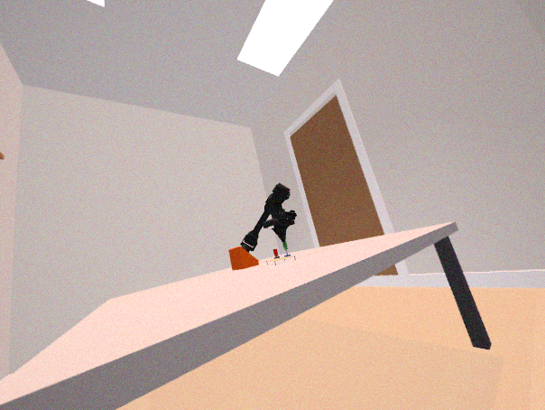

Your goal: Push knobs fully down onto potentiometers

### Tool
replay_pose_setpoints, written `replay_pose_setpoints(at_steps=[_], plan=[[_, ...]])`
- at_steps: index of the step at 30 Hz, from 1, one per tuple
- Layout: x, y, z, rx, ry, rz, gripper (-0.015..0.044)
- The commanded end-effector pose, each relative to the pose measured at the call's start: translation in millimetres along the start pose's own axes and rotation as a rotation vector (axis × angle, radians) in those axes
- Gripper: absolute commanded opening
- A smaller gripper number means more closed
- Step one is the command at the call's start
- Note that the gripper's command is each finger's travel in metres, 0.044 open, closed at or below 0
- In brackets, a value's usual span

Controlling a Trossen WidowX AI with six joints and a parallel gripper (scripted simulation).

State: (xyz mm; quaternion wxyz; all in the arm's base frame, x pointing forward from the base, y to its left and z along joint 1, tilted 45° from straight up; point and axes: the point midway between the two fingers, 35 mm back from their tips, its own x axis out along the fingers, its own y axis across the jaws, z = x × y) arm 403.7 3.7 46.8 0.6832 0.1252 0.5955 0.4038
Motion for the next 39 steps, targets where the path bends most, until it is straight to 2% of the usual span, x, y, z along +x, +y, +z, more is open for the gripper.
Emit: replay_pose_setpoints(at_steps=[1, 39], plan=[[3.3, 1.5, 1.6, -0.002, -0.001, 0.003, 0.0000], [18.2, 1.7, 1.7, -0.003, -0.001, 0.004, 0.0000]])
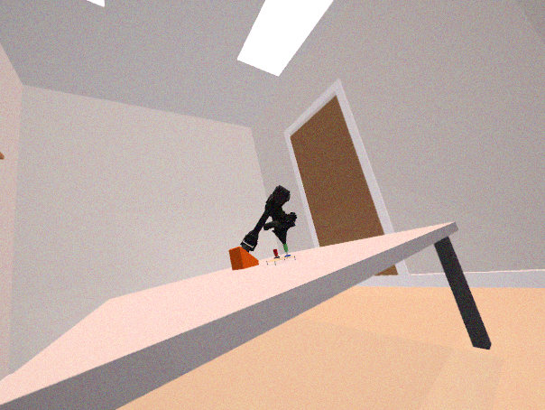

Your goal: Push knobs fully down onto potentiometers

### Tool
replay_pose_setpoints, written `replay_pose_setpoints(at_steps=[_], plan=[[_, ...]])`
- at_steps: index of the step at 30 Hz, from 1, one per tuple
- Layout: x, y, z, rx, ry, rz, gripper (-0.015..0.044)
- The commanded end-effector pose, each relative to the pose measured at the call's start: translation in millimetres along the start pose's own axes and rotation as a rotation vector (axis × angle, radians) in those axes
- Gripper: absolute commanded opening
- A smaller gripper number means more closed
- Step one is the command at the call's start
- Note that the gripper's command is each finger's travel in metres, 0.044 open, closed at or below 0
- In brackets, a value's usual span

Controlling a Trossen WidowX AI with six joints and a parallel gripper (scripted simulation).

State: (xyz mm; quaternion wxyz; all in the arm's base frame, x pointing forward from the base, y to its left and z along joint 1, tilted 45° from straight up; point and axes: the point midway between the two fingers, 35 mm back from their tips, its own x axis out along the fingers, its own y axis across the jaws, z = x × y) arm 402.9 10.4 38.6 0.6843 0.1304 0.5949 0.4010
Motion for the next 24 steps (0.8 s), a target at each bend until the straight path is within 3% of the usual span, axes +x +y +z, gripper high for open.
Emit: replay_pose_setpoints(at_steps=[1, 24], plan=[[7.7, 2.4, 2.4, -0.012, 0.006, 0.002, 0.0000], [10.8, 2.4, 2.4, -0.012, 0.006, 0.002, 0.0000]])
